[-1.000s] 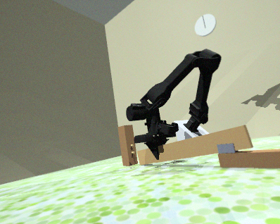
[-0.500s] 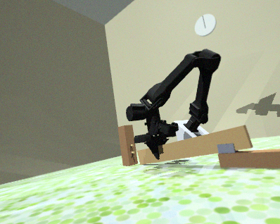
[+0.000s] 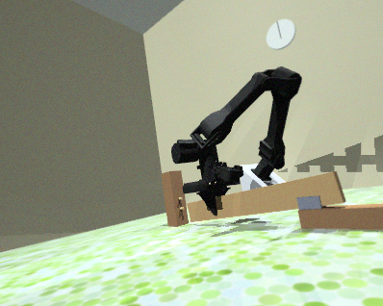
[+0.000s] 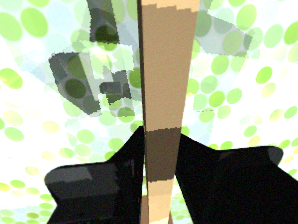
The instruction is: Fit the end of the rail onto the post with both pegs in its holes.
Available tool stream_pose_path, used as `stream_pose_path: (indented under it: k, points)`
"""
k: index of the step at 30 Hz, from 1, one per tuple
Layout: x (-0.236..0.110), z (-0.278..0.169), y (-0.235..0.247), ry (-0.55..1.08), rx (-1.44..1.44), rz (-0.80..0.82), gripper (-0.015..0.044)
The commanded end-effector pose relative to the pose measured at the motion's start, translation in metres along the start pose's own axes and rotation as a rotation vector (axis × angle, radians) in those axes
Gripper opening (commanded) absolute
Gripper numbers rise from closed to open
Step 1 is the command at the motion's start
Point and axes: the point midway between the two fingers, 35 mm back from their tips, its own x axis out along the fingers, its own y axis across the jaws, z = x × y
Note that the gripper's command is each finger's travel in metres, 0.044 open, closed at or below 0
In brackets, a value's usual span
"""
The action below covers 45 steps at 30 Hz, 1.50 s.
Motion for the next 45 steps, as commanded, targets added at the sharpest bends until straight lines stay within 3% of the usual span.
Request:
stream_pose_path:
  k: [1,45]
  points:
    - [-0.005,0.001,-0.004,-0.006,-0.005,-0.011,0.0000]
    - [-0.027,0.000,-0.005,-0.004,-0.005,-0.012,0.0000]
